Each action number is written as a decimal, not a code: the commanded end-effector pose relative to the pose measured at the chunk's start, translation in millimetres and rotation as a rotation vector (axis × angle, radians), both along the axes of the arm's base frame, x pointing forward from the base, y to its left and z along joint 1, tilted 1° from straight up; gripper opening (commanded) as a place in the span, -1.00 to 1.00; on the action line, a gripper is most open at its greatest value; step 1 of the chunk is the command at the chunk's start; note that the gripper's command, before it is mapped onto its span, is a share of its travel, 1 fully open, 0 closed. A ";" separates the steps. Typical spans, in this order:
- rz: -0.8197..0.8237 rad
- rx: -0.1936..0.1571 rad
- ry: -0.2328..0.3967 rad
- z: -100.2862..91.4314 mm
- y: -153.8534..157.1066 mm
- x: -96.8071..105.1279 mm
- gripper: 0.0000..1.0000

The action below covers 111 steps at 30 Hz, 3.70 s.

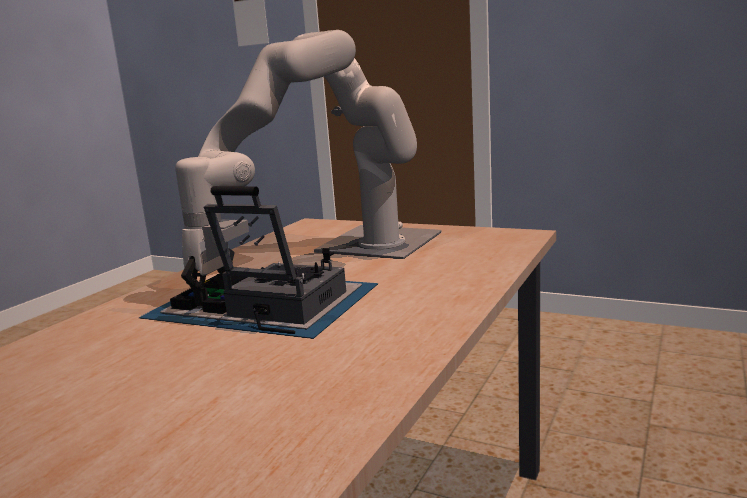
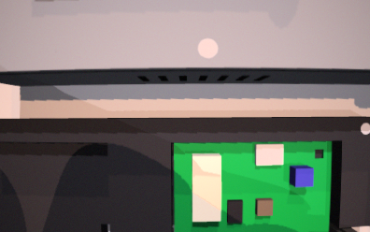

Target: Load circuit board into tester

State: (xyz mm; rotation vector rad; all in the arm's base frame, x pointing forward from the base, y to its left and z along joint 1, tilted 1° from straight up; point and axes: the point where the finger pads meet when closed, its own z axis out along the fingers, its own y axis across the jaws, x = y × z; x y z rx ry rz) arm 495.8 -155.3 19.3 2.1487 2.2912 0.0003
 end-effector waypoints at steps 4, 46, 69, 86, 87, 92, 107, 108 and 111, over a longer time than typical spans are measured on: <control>0.000 -0.001 -0.004 1.6 -0.5 1.4 0.71; 0.000 -0.001 -0.004 1.6 -0.5 1.4 0.58; 0.000 -0.001 -0.004 4.8 -0.5 1.4 0.58; 0.000 -0.001 -0.004 16.8 -0.6 1.3 0.58; 0.000 -0.001 -0.004 16.8 -0.6 1.3 0.58; 0.000 -0.001 -0.004 20.5 -0.6 1.3 0.58; 0.000 -0.001 -0.004 29.5 -0.7 1.2 0.58; 0.000 -0.001 -0.004 29.9 -0.7 1.2 0.58; 0.000 -0.001 -0.004 30.9 -0.7 1.2 0.58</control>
